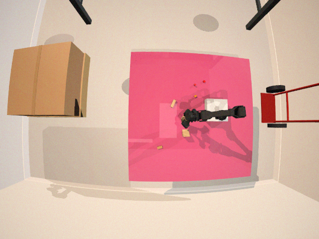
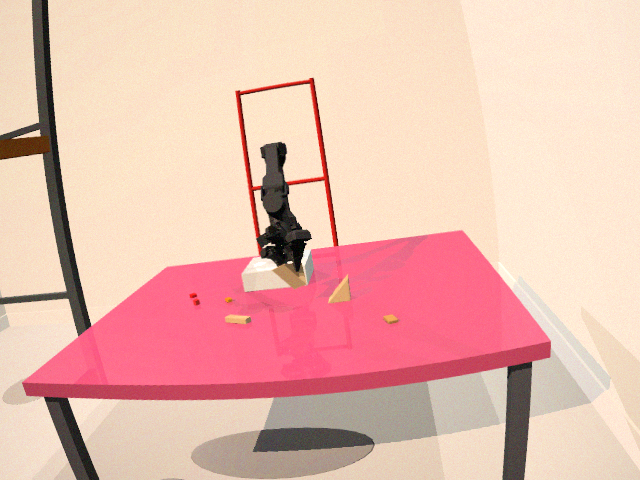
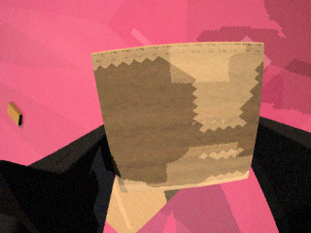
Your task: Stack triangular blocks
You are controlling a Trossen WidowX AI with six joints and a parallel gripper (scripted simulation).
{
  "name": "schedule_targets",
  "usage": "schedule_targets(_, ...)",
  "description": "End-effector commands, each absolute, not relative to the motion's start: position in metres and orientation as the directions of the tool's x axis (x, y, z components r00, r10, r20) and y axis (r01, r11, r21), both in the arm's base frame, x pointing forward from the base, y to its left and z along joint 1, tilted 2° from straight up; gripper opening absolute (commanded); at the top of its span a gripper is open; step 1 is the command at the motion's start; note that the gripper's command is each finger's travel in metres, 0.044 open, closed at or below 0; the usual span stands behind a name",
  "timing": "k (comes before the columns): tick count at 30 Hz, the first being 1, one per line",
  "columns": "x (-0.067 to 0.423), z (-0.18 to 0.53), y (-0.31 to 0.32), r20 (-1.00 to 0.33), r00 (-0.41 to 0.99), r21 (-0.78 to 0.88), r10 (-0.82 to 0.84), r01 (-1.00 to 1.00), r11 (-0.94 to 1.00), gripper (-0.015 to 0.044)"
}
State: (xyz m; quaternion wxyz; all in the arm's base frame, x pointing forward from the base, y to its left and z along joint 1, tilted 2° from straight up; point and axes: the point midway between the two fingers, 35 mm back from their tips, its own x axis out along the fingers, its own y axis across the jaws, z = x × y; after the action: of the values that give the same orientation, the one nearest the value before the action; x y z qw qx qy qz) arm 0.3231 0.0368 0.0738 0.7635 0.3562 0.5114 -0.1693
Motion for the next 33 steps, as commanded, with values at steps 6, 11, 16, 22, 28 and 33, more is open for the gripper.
schedule_targets(6,0.3270,0.0768,0.0373,-0.922,0.377,0.245,0.089,0.389,0.888,0.0000)
schedule_targets(11,0.3275,0.0773,0.0377,-0.933,0.351,0.176,0.082,0.247,0.953,0.0000)
schedule_targets(16,0.3280,0.0779,0.0380,-0.943,0.325,0.110,0.074,0.095,0.989,0.0000)
schedule_targets(22,0.3285,0.0786,0.0384,-0.954,0.293,0.037,0.064,-0.095,0.995,0.0000)
schedule_targets(28,0.3288,0.0795,0.0387,-0.964,0.261,-0.024,0.054,-0.286,0.958,0.0000)
schedule_targets(33,0.3290,0.0803,0.0390,-0.971,0.234,-0.064,0.045,-0.439,0.896,0.0000)
